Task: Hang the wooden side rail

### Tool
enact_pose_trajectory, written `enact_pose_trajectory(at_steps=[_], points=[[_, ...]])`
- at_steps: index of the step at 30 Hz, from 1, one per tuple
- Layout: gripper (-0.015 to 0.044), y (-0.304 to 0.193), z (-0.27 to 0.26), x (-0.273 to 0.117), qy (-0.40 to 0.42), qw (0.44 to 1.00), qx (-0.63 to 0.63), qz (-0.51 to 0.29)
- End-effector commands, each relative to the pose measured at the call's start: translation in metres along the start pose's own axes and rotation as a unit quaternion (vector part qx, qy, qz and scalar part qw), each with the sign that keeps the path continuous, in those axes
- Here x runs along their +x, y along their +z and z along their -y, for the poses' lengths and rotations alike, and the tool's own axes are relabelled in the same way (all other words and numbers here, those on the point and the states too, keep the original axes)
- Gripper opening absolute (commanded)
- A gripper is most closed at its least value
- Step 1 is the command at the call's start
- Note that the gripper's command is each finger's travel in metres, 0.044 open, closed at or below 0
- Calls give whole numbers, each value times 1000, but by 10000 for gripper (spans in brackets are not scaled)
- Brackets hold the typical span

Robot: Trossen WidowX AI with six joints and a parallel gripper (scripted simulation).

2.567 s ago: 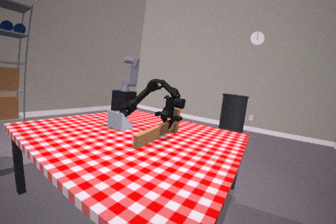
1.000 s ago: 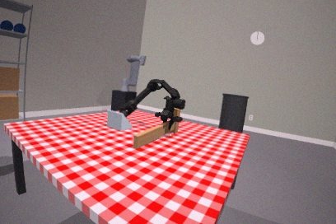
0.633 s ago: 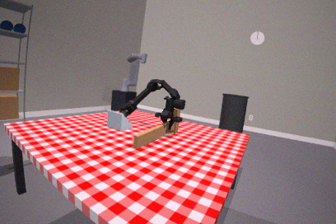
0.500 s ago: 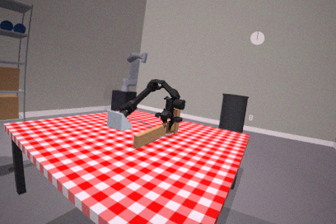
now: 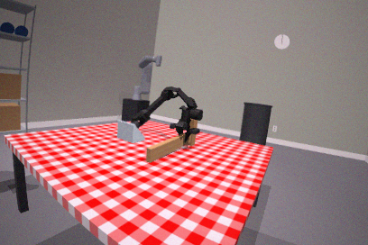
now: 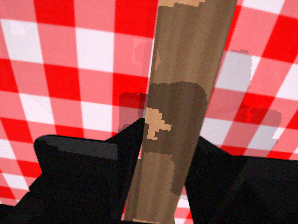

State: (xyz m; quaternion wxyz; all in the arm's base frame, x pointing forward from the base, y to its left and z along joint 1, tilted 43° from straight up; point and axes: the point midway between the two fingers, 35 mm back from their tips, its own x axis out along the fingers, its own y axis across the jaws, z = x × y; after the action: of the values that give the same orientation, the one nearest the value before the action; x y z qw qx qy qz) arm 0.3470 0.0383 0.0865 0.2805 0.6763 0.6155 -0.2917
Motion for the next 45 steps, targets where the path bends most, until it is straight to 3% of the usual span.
enact_pose_trajectory(at_steps=[1, 13, 25, 30, 45], points=[[0, 0, -2, -2, 6, 1000, 0, -3], [0, 0, -2, 0, 6, 1000, 0, -3], [315, 0, 0, 1, 1, 1000, 1, -1], [440, 1, 0, -26, 4, 1000, 0, -2], [440, 31, 1, -39, 6, 1000, 0, -2]])
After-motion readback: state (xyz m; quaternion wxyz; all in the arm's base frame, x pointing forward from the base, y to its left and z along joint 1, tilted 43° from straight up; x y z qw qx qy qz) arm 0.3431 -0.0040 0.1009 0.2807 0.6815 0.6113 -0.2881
